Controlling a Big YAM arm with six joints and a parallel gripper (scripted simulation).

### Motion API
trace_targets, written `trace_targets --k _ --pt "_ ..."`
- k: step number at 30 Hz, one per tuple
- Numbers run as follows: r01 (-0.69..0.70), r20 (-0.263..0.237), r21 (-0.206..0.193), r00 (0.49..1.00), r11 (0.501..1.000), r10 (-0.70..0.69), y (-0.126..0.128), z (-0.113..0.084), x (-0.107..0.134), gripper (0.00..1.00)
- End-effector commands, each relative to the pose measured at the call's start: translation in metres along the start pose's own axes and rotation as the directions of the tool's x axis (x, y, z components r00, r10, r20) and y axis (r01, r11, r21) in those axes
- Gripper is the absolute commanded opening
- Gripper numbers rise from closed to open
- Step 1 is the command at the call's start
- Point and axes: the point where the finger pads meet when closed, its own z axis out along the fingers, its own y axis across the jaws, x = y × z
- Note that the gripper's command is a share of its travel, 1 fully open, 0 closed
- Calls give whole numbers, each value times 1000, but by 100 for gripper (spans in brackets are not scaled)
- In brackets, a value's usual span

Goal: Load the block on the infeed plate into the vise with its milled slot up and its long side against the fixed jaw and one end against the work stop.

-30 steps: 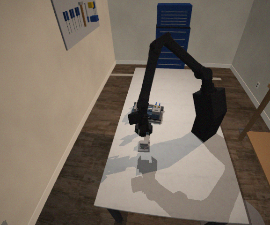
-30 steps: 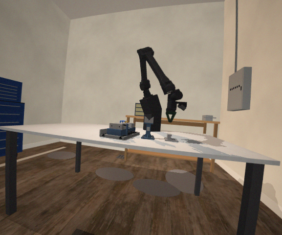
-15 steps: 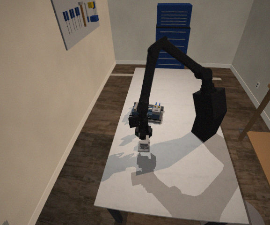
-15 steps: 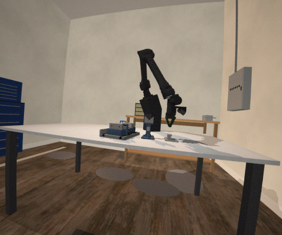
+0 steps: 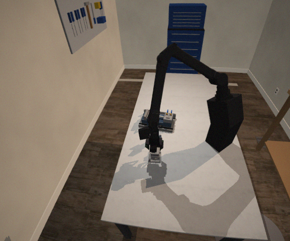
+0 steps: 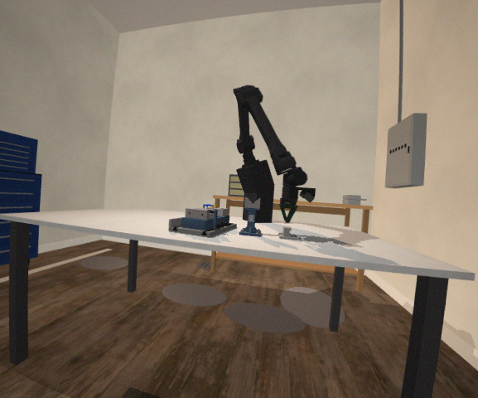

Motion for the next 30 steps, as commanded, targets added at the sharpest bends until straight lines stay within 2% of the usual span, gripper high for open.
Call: trace_targets --k 1,6,10,13,20,30 --pt "16 11 13 1000 1000 -16 -5 12 -9 81" --pt "4 6 8 1000 1000 -4 -5 24 -2 81" --pt "18 10 13 1000 1000 -18 -4 24 -9 81" --pt "4 5 8 1000 1000 -4 -5 32 -1 81" --pt "18 10 13 1000 1000 -18 -3 38 -9 81" --pt "7 6 8 1000 1000 -7 -4 49 -3 81"
